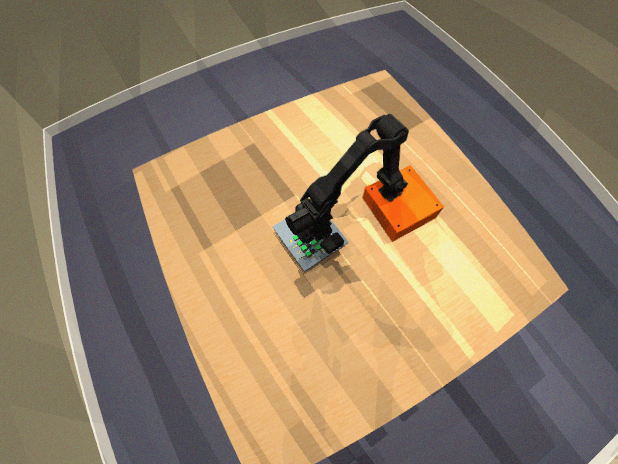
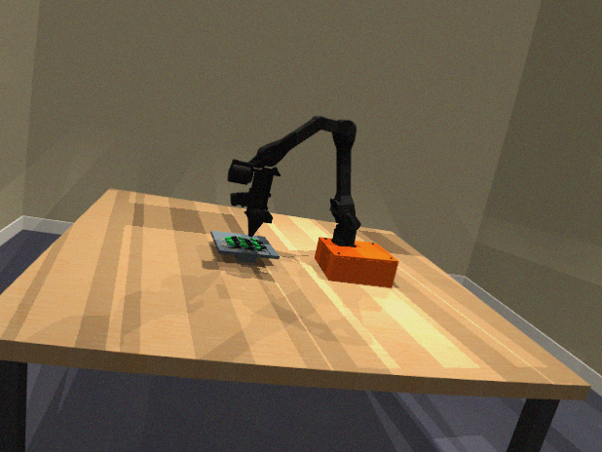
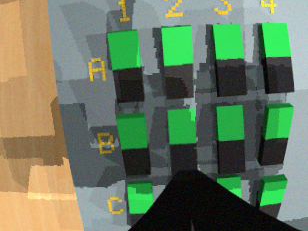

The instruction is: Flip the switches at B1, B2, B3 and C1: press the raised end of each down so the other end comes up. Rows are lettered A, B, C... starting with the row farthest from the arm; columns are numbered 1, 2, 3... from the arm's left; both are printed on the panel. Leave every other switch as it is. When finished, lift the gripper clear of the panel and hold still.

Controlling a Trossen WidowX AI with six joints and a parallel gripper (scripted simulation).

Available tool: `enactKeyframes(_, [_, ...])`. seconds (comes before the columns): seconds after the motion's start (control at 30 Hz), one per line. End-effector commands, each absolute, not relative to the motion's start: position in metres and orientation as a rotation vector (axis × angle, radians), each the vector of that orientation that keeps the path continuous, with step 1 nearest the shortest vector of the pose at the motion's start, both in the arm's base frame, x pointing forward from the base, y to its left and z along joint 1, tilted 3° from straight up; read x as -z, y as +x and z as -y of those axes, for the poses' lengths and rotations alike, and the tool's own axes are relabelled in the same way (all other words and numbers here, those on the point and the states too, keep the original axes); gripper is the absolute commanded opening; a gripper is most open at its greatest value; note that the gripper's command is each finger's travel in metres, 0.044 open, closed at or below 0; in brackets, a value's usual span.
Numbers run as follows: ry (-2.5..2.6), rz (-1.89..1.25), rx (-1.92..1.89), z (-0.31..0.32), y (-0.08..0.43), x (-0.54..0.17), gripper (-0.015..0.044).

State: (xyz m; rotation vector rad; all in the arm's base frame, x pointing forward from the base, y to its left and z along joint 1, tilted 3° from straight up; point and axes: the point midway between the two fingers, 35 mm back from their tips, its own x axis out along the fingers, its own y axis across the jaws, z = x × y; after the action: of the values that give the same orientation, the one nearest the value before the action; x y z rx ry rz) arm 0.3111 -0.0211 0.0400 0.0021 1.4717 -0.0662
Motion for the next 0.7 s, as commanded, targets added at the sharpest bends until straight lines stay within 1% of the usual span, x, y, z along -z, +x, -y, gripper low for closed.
enactKeyframes(0.0, [-0.003, -1.482, 0.062, 0.021, 0.31, -0.034, 0.0])
enactKeyframes(0.67, [-0.003, -1.482, 0.062, 0.022, 0.311, -0.022, 0.0])
